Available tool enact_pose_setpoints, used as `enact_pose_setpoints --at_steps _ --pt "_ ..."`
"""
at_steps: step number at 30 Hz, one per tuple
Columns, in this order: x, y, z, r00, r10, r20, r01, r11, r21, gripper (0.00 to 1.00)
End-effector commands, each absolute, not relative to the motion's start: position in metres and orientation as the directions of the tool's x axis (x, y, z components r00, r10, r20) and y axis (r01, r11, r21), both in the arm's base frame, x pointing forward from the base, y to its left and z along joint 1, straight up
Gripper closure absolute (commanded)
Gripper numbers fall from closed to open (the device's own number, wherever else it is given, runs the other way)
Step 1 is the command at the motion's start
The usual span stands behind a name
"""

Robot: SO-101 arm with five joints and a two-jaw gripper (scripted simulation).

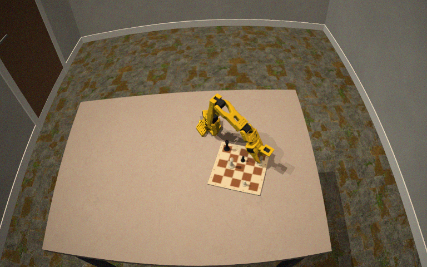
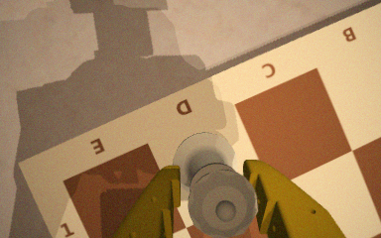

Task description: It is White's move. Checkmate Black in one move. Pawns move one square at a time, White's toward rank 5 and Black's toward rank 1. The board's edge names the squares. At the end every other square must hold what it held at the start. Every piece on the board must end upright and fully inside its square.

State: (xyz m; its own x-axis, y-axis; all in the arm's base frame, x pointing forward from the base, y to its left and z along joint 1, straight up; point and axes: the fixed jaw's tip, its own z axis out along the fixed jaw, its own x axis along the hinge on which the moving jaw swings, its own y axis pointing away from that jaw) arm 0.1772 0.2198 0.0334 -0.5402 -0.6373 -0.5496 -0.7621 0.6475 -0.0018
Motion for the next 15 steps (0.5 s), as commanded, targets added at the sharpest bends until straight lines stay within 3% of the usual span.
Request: enact_pose_setpoints --at_steps 1,15 --pt "0.1737 0.2175 0.0250 -0.550 -0.649 -0.525 -0.763 0.646 0.001 0.88" --pt "0.1757 0.2157 0.0253 -0.553 -0.647 -0.525 -0.760 0.650 -0.002 0.88"
